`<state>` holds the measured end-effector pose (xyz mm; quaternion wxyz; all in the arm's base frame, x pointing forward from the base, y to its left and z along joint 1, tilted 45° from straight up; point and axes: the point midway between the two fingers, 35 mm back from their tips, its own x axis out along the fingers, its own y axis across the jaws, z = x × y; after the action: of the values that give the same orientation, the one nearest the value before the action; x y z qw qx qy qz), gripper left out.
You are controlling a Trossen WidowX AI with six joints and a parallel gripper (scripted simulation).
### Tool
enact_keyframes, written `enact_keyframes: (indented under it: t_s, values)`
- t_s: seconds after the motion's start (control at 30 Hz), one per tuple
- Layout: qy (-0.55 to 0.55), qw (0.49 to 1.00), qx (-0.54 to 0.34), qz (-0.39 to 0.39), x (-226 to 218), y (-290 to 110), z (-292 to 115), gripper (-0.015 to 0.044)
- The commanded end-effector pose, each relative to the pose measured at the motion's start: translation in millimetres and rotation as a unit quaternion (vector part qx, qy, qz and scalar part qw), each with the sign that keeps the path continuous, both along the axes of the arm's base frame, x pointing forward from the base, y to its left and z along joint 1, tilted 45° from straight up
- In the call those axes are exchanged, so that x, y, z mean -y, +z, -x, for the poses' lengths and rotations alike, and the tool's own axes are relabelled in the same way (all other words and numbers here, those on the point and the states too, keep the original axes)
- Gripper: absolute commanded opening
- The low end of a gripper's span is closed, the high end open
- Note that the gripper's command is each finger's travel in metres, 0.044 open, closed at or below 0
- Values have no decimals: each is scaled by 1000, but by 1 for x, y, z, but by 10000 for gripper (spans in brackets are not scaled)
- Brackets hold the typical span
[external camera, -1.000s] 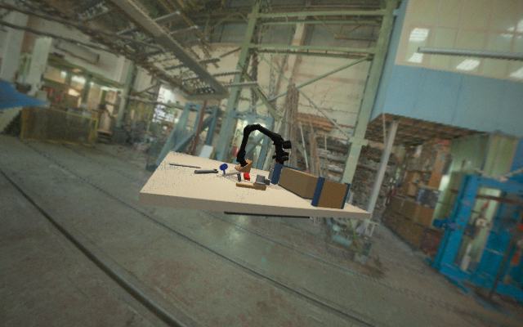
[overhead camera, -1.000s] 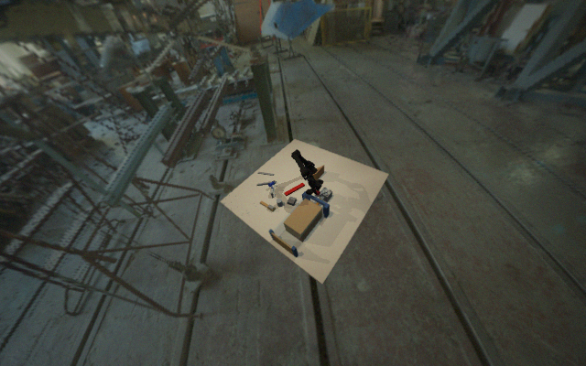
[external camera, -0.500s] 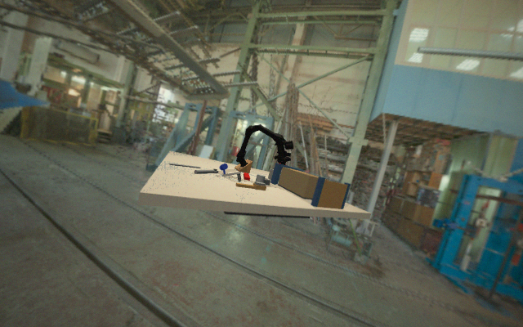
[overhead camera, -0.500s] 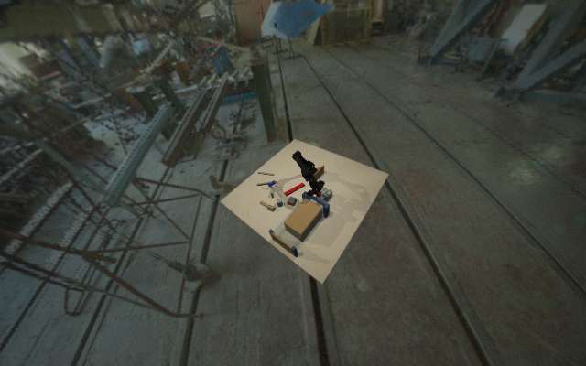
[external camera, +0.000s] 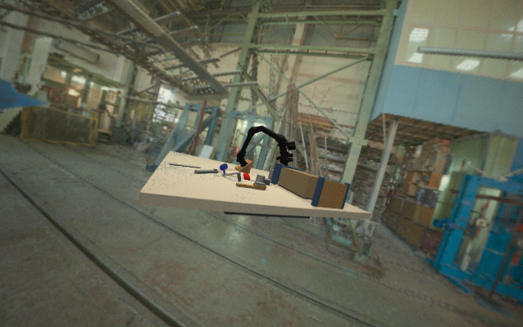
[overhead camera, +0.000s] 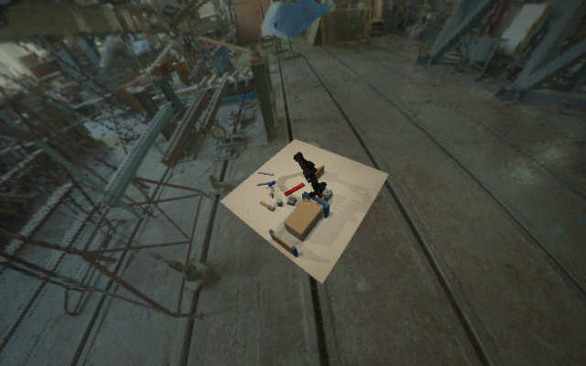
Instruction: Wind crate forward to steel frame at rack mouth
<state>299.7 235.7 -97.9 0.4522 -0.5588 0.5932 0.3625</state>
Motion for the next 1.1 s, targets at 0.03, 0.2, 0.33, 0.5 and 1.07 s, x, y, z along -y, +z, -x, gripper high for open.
enact_keyframes:
  t_s: [0.03, 0.2, 0.33, 0.5, 1.07]
  values:
    - [0, 1000, 1, -6, -9, -10, 0, 0]
    - [0, 1000, 1, -7, -14, -14, 1, 0]
    - [0, 1000, 1, -7, -18, -18, 2, 0]
    - [0, 1000, 1, -7, -23, -22, 4, 0]
    - [0, 1000, 1, -8, -39, -36, 12, 0]
